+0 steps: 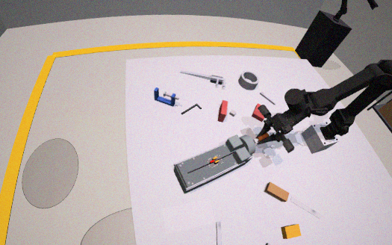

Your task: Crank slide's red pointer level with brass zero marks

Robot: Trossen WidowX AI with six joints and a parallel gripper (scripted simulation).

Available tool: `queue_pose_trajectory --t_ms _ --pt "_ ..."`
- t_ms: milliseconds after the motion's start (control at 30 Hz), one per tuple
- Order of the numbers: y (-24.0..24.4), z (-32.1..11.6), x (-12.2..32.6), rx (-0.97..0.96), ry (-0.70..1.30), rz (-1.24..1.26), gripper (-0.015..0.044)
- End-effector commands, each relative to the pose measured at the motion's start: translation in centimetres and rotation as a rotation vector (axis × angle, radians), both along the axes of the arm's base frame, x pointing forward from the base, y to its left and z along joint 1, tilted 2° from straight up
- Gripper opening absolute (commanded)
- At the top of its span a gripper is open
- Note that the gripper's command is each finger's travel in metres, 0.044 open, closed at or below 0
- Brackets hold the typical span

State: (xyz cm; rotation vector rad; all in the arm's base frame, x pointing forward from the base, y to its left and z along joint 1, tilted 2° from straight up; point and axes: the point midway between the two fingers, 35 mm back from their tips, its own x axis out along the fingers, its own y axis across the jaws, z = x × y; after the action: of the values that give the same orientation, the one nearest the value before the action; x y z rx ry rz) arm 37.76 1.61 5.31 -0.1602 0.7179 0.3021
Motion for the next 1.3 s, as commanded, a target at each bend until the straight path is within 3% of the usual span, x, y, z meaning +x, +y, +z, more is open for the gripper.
queue_pose_trajectory --t_ms 0,1267 --pt "0.84 -0.23 -0.29 0.014 0.009 0.021 0.0000" --pt "1.12 -0.64 -0.40 0.014 0.009 0.021 0.0000"
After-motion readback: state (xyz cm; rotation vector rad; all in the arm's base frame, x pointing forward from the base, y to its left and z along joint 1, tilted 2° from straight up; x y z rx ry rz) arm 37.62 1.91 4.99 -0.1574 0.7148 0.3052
